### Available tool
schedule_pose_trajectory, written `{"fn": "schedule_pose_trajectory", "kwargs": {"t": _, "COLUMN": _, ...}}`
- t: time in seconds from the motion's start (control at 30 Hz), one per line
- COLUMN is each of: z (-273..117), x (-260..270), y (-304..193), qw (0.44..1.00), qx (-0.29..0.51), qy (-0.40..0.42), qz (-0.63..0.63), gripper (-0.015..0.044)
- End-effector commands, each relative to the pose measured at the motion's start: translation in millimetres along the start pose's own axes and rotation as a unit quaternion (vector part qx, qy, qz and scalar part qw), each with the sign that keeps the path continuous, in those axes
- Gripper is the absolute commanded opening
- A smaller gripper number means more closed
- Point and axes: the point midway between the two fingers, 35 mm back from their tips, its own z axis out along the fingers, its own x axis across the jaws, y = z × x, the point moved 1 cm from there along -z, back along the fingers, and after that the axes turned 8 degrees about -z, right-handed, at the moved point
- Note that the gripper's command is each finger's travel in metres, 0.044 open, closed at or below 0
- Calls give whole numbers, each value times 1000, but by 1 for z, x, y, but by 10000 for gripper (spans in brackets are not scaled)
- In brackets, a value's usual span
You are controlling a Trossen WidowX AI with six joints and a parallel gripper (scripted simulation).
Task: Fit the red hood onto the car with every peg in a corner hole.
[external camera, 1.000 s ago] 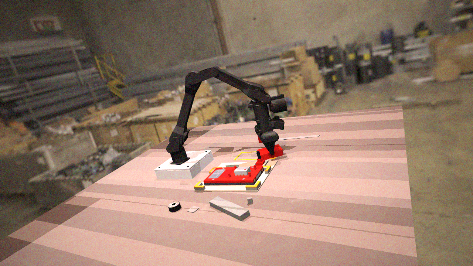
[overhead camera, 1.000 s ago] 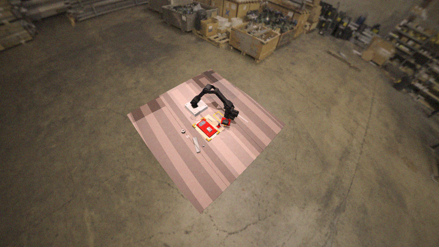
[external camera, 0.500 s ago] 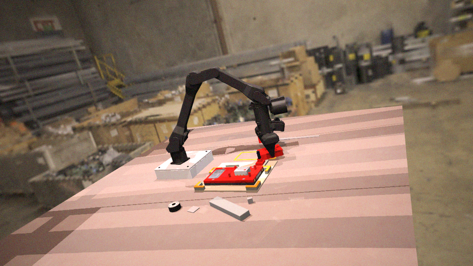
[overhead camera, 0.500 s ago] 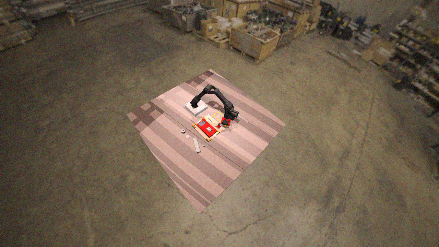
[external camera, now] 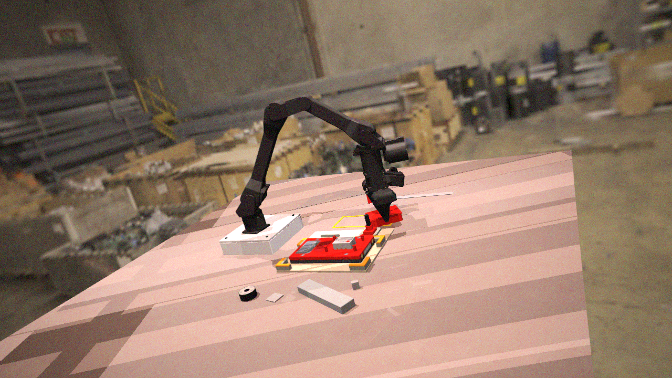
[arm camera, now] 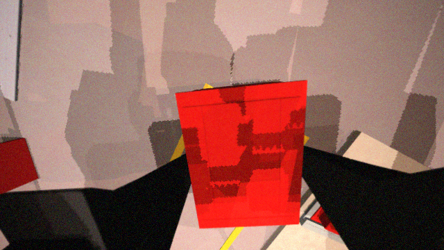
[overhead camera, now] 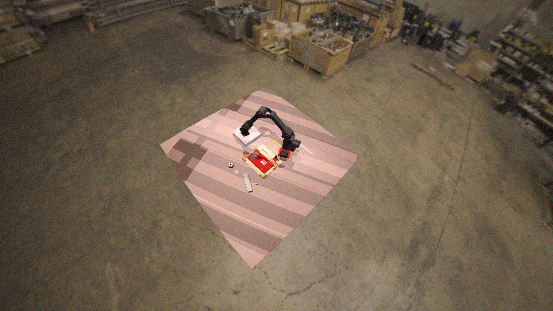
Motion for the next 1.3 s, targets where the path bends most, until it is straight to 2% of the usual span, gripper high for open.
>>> {"fn": "schedule_pose_trajectory", "kwargs": {"t": 0.0, "z": -2, "x": 0, "y": 0, "qw": 1000, "qx": 0, "qy": 0, "qz": 0, "gripper": 196}}
{"fn": "schedule_pose_trajectory", "kwargs": {"t": 0.23, "z": -17, "x": 0, "y": 0, "qw": 1000, "qx": 0, "qy": 0, "qz": 0, "gripper": 12}}
{"fn": "schedule_pose_trajectory", "kwargs": {"t": 0.27, "z": -20, "x": 0, "y": 0, "qw": 1000, "qx": 0, "qy": 0, "qz": 0, "gripper": 0}}
{"fn": "schedule_pose_trajectory", "kwargs": {"t": 0.87, "z": -90, "x": 0, "y": 0, "qw": 1000, "qx": 0, "qy": 0, "qz": 0, "gripper": 0}}
{"fn": "schedule_pose_trajectory", "kwargs": {"t": 1.27, "z": -92, "x": -12, "y": -9, "qw": 1000, "qx": 4, "qy": 1, "qz": 18, "gripper": 0}}
